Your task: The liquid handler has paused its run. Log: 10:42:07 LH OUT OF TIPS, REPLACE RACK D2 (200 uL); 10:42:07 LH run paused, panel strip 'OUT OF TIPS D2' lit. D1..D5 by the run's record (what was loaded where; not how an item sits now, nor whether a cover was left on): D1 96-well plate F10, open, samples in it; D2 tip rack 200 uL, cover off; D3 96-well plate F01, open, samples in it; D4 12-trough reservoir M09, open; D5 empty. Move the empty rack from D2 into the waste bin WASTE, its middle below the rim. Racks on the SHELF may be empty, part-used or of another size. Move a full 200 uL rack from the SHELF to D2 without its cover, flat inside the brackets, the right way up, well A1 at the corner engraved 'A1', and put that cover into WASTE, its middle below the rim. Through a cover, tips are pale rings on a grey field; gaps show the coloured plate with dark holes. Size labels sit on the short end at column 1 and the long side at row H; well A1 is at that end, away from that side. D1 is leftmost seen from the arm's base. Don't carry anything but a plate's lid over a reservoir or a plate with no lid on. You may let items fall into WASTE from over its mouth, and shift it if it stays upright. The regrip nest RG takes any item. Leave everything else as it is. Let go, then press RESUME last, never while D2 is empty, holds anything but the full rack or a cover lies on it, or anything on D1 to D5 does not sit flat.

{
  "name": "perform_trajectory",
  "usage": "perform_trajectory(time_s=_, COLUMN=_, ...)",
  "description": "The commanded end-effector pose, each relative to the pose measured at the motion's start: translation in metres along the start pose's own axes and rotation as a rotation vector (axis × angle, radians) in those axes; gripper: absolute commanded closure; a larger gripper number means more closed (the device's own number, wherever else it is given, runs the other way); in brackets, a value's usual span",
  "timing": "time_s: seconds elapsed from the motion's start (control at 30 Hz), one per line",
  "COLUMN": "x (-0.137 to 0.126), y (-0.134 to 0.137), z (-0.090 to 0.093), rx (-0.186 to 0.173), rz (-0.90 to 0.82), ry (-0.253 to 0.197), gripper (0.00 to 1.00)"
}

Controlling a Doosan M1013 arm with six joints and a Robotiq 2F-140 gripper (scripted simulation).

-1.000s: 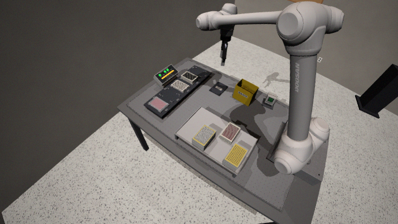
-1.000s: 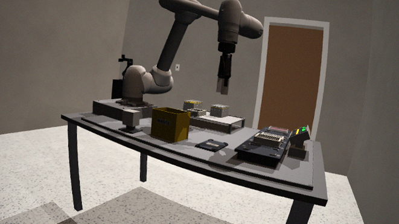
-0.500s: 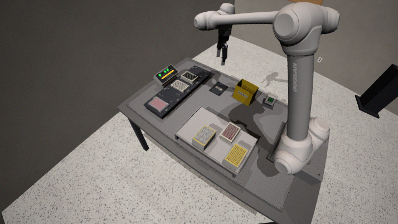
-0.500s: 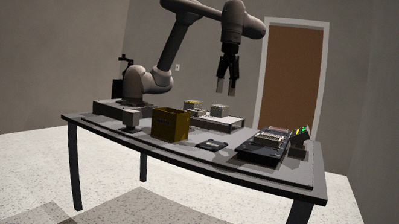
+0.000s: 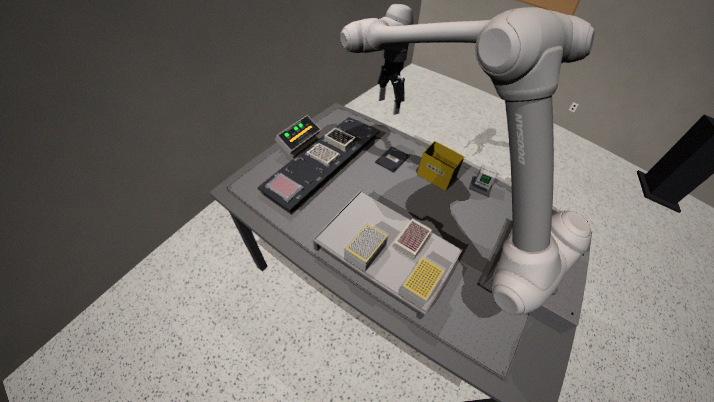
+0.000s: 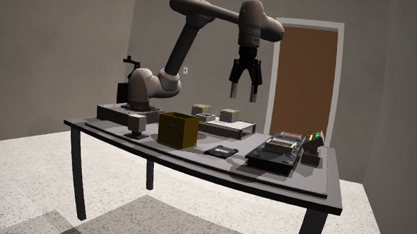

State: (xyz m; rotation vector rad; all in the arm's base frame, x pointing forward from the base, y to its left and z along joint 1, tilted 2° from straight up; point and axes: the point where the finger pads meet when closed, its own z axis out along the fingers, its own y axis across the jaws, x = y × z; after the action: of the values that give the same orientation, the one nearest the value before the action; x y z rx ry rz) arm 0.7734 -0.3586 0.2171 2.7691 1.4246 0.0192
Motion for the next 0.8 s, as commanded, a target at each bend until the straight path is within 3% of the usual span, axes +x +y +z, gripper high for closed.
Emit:
perform_trajectory(time_s=0.0, x=0.0001, y=0.0000, z=0.0000, rx=0.000, rz=-0.057, ry=0.000, gripper=0.23)
perform_trajectory(time_s=0.77, x=0.0001, y=0.0000, z=0.0000, rx=0.000, rz=-0.472, ry=0.000, gripper=0.23)
